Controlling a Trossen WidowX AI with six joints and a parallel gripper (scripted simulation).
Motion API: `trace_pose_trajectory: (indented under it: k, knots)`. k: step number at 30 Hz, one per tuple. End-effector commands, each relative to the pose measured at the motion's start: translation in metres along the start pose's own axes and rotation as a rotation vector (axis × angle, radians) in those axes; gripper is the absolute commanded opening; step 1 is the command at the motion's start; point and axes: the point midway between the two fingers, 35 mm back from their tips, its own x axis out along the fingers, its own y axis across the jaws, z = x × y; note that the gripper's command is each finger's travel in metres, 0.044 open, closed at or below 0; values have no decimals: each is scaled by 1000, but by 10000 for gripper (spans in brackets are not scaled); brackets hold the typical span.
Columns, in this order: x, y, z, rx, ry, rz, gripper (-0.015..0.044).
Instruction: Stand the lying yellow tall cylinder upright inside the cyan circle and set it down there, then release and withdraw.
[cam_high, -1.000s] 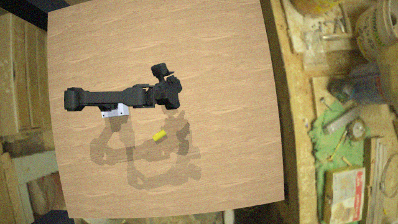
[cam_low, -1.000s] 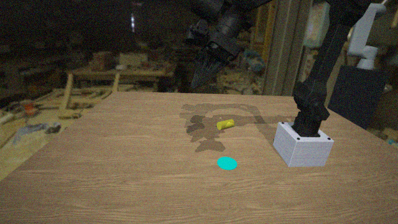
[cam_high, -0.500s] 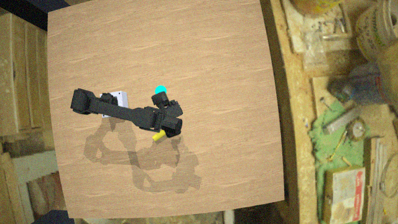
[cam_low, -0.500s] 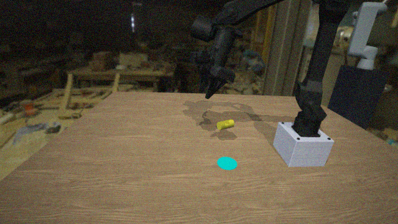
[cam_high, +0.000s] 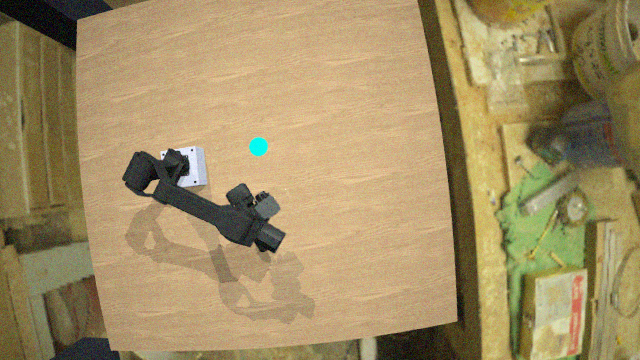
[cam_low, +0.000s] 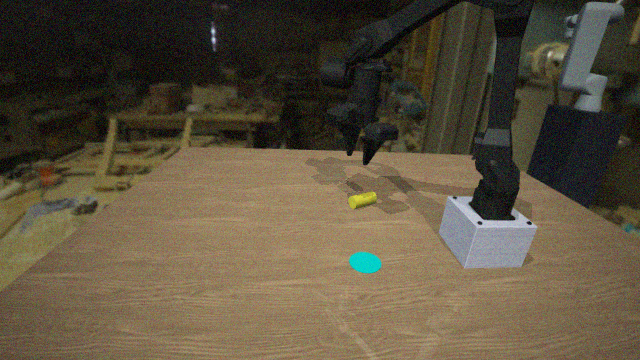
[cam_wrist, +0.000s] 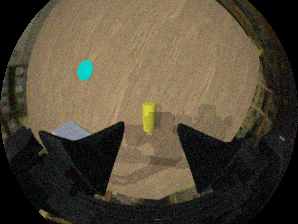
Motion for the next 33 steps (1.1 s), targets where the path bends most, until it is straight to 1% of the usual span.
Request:
trace_pose_trajectory:
  k: [1,4,6,14,16,19,27,33]
  knots:
    - [3,-2,-11,-33,34,13,309]
    - [3,-2,-11,-33,34,13,309]
    - [12,-3,-10,-33,34,12,309]
    - [107,-2,-14,-33,34,13,309]
    - [114,0,-15,-33,34,13,309]
    - [114,0,-15,-33,34,13,309]
    - [114,0,-15,-33,34,13,105]
    - [112,0,-14,-33,34,13,105]
